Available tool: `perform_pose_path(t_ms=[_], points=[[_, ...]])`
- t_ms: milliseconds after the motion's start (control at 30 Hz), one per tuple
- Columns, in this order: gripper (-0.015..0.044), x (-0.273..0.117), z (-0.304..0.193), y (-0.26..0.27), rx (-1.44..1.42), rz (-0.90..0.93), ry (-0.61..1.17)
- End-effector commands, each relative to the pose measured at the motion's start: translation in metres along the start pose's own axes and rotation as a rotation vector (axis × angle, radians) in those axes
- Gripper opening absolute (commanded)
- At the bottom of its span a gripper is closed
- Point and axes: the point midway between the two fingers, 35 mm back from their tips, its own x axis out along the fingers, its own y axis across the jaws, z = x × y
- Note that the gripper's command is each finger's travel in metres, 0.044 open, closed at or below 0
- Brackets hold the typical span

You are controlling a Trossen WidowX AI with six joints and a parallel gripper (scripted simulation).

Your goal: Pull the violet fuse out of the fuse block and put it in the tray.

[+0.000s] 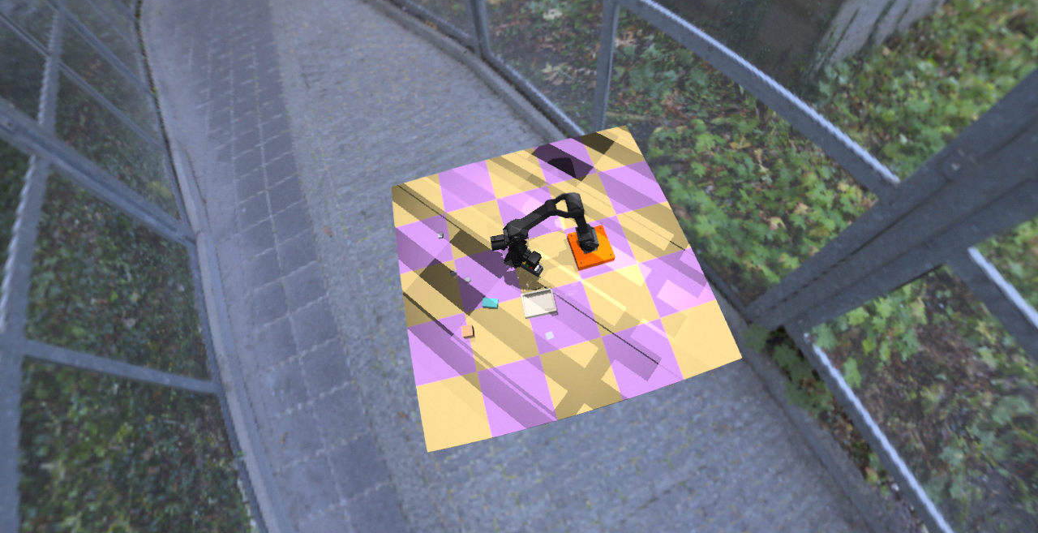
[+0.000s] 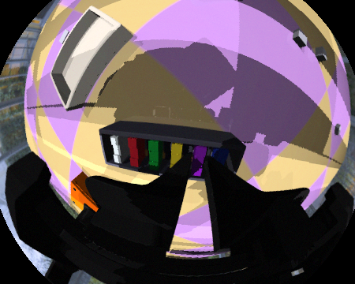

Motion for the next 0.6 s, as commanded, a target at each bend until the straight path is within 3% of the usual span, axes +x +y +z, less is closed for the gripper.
perform_pose_path(t_ms=[0,233,567], points=[[0.0047,-0.0001,0.0,0.0,0.0,0.0,0.0],[0.0001,-0.0001,0.0,0.0,0.0,0.0,0.0],[0.0,-0.0033,0.0002,-0.0002,0.0,0.0,0.0]])
